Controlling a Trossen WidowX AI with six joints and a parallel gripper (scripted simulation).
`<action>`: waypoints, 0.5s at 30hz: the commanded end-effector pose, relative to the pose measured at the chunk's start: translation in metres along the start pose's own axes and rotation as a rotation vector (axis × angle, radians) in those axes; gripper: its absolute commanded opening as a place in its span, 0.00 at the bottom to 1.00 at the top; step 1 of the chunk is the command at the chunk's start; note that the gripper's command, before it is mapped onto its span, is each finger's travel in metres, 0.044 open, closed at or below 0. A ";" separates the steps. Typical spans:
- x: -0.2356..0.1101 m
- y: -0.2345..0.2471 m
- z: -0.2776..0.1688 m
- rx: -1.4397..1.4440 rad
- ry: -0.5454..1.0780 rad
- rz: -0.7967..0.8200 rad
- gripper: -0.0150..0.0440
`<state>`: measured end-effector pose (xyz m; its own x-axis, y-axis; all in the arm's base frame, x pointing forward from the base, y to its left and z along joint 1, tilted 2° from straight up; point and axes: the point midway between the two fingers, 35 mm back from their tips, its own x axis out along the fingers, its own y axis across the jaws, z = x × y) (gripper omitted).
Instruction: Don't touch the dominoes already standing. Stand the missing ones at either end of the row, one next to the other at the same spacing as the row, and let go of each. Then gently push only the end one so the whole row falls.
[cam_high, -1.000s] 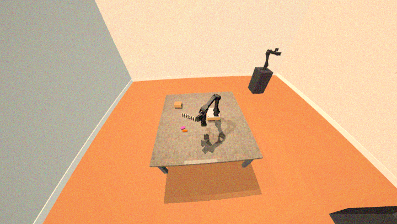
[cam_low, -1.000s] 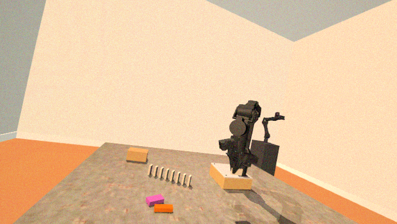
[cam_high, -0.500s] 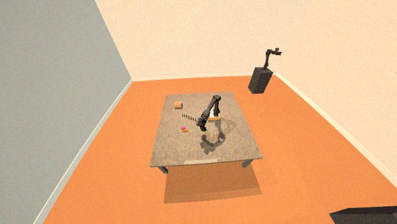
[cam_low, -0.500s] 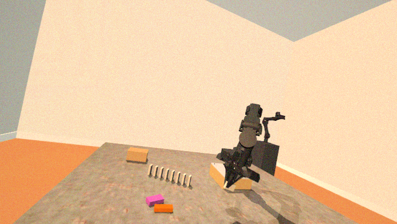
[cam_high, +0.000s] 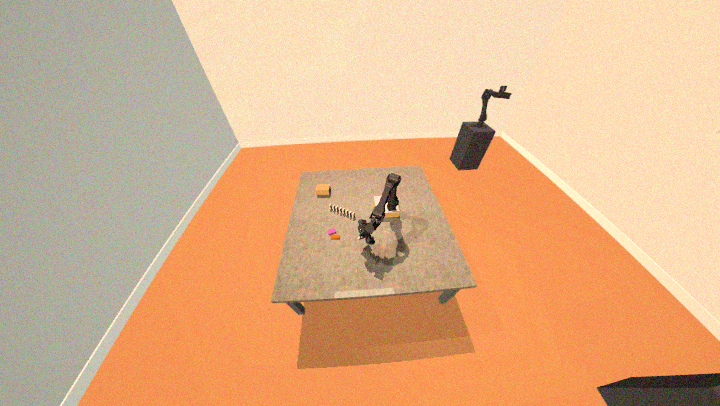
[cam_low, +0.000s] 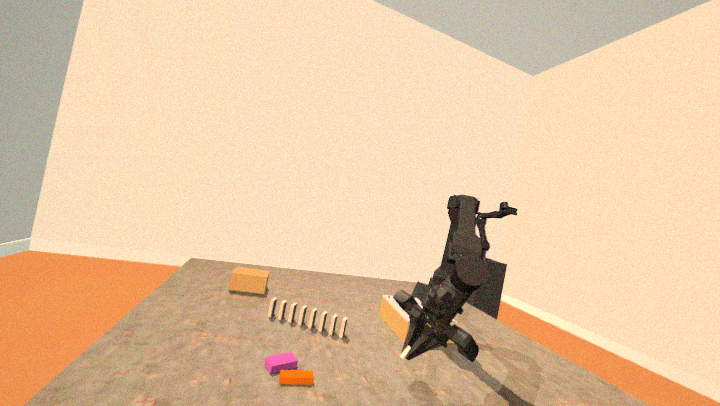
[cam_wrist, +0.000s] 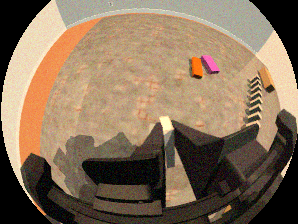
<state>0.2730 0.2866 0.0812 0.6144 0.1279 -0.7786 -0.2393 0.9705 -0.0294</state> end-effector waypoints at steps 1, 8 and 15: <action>0.004 0.005 0.000 -0.026 -0.076 -0.007 0.29; 0.006 0.014 0.000 -0.053 -0.218 -0.020 0.29; 0.003 0.020 -0.002 -0.064 -0.351 -0.037 0.29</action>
<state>0.2709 0.3058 0.0774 0.8147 0.1659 -0.5557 -0.2563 0.9625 -0.0884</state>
